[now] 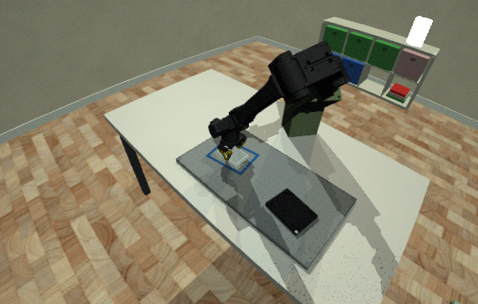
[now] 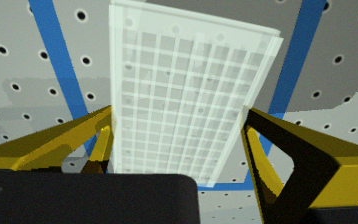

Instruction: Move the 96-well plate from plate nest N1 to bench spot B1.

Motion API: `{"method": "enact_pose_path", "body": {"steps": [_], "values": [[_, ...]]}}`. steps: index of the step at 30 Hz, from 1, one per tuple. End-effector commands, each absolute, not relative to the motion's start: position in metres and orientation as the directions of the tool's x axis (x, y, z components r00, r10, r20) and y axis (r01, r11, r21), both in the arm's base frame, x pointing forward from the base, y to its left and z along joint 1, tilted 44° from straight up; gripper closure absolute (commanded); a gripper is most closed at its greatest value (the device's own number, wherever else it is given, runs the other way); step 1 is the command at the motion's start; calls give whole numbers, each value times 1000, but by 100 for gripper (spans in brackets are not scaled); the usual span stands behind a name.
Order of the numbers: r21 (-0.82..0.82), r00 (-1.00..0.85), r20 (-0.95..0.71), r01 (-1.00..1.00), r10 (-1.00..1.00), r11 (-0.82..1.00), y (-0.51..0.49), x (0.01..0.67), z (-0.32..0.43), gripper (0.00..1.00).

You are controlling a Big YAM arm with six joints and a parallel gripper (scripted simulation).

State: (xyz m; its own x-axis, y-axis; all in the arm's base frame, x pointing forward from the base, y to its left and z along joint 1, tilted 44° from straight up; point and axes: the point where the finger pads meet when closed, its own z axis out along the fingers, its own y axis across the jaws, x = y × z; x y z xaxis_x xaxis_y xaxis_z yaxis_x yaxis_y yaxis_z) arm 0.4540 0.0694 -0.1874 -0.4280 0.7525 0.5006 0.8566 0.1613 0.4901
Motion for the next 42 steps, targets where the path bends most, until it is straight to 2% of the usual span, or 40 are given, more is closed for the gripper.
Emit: {"method": "enact_pose_path", "body": {"steps": [1,15,16,42], "values": [[493,-430,496,855,755,162,73,455,-188,100],[496,-424,494,855,759,155,66,456,-185,100],[496,-424,494,855,759,155,66,456,-185,0],[501,-420,491,853,763,147,48,452,-168,0]]}}
